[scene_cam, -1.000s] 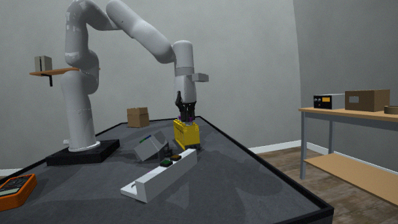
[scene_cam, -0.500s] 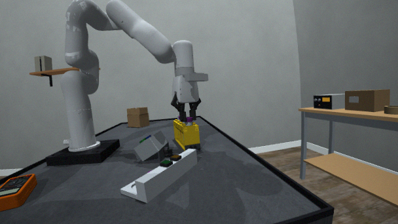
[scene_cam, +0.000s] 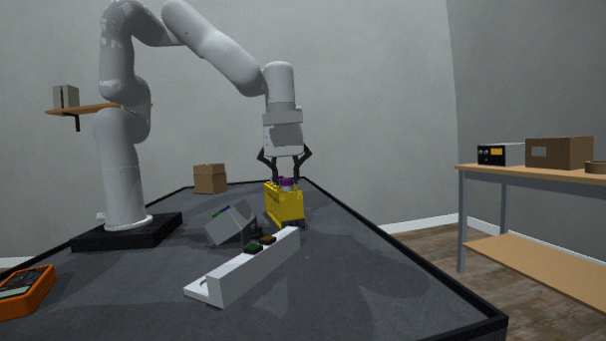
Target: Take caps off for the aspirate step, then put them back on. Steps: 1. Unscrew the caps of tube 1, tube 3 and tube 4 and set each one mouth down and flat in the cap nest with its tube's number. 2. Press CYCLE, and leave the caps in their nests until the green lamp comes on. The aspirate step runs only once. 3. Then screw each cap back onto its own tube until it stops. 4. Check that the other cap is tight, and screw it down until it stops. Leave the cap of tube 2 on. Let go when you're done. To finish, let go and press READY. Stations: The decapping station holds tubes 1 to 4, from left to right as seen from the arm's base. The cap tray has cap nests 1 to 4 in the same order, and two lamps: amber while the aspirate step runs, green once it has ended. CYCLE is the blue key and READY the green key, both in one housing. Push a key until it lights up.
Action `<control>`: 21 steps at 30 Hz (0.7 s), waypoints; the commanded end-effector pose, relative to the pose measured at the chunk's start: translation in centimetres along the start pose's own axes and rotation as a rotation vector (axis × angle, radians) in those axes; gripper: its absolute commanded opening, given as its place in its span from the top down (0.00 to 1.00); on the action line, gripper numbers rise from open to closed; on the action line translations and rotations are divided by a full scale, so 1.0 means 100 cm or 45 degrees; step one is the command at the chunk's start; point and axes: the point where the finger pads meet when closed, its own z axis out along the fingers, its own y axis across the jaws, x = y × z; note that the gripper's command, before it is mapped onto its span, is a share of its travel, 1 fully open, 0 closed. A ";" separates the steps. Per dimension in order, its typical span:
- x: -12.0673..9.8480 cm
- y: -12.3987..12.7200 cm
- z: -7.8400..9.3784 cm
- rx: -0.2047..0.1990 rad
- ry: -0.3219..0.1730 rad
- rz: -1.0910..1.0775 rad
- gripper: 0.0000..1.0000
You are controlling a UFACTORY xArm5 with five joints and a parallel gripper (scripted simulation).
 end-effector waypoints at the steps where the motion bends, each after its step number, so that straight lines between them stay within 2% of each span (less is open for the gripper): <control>1: 0.000 -0.001 -0.001 0.005 -0.004 0.038 0.54; 2: 0.000 -0.001 -0.001 0.005 -0.004 0.038 1.00; 16: 0.000 -0.001 -0.001 0.005 -0.004 0.038 1.00; 21: 0.000 -0.001 -0.001 0.005 -0.004 -0.280 1.00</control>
